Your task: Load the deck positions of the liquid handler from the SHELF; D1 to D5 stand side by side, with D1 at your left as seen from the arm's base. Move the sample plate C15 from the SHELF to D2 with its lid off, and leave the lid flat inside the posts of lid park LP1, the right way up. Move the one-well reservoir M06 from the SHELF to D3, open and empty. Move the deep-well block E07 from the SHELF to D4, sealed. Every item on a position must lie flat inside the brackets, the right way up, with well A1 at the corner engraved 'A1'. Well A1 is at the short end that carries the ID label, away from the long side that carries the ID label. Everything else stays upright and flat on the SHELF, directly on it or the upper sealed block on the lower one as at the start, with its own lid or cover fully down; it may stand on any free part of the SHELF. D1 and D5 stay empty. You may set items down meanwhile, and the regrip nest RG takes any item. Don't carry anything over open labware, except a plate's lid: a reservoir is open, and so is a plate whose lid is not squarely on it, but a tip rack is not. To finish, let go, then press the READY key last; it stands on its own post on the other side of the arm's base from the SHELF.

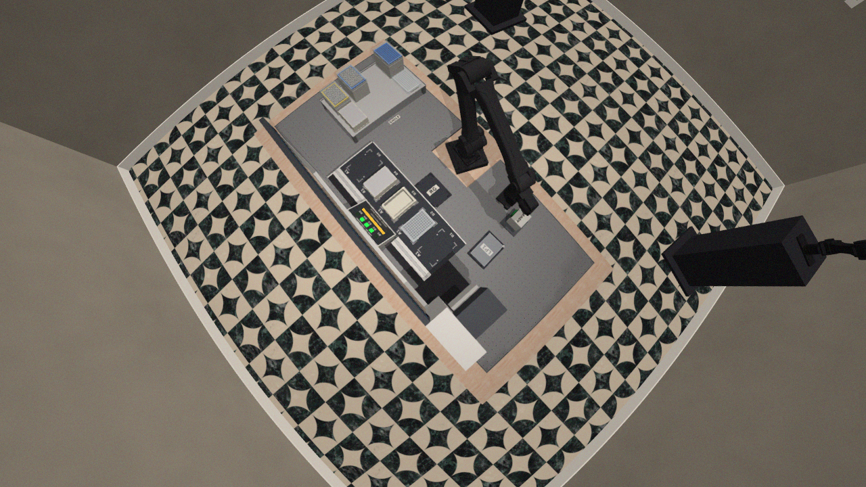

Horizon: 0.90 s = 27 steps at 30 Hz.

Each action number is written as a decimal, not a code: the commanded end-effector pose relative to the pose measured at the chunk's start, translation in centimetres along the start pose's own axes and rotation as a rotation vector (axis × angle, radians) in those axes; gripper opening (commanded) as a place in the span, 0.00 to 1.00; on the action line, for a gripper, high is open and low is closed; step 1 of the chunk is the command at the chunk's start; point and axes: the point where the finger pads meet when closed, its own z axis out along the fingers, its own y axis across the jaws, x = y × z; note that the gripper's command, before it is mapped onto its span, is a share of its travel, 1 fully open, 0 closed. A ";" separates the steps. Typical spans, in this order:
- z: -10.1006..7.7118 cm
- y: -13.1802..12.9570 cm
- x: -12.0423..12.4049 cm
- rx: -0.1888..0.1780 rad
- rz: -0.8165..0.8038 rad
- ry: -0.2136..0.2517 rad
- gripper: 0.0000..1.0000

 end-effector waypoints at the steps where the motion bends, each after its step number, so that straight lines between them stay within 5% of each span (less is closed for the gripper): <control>1: 0.6 -0.6 -0.5 0.003 0.006 -0.009 0.00; 14: -0.4 -0.6 -1.6 0.009 0.006 -0.038 0.00; 20: -0.9 -0.6 -4.0 0.014 0.009 -0.063 0.00; 25: -0.9 -0.5 -4.4 0.013 0.007 -0.059 0.00; 26: 0.9 0.1 -2.3 0.002 -0.001 -0.007 0.00; 27: 0.3 -0.1 -3.3 0.006 0.004 -0.024 0.00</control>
